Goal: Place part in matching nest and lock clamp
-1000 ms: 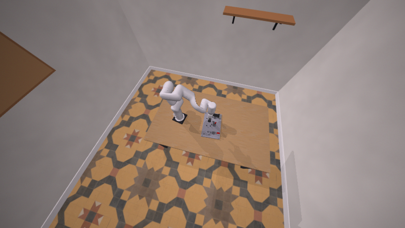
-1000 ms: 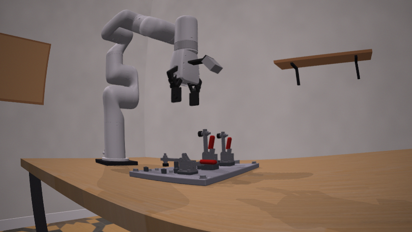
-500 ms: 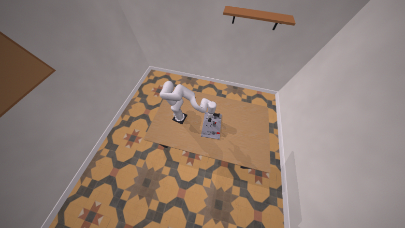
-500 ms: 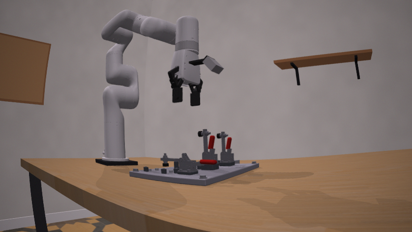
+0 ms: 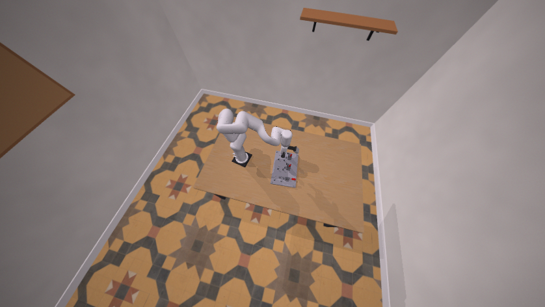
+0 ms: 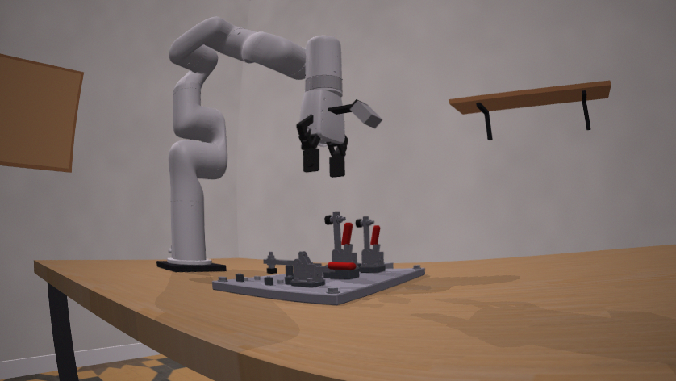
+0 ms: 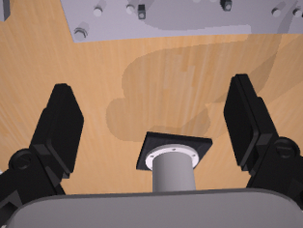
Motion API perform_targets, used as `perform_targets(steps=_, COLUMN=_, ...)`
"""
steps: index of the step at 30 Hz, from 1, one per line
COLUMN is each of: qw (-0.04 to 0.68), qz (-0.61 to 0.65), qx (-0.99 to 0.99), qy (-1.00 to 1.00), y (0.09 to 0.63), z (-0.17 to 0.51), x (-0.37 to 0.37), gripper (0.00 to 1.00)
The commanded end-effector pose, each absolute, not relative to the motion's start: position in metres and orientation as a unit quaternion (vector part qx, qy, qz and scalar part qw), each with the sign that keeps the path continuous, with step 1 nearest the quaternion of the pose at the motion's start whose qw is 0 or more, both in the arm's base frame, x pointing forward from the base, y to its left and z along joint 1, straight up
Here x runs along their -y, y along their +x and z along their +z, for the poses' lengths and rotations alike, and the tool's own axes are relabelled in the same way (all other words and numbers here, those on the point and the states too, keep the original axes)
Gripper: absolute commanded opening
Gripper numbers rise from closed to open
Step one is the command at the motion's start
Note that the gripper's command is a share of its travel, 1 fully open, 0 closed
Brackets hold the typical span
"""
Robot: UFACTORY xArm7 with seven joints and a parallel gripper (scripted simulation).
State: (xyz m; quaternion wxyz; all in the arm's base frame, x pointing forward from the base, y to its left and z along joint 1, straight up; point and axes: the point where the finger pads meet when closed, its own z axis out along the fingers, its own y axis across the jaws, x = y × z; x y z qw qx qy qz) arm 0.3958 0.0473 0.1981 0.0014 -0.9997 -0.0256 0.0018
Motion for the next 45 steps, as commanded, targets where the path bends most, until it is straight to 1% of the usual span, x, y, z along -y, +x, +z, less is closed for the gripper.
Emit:
perform_targets(steps=1, qw=0.001, qz=0.000, qx=0.025, qy=-1.000, y=0.397, z=0.200, x=-0.072, gripper=1.00)
perform_targets(steps=22, qw=0.001, qz=0.000, qx=0.025, qy=-1.000, y=0.397, z=0.200, x=-0.211, gripper=1.00)
perform_targets(steps=33, qw=0.001, qz=0.000, qx=0.025, qy=-1.000, y=0.396, z=0.200, x=-0.239, gripper=1.00)
perform_targets(steps=45, qw=0.001, qz=0.000, qx=0.025, qy=-1.000, y=0.396, z=0.200, x=-0.244, gripper=1.00)
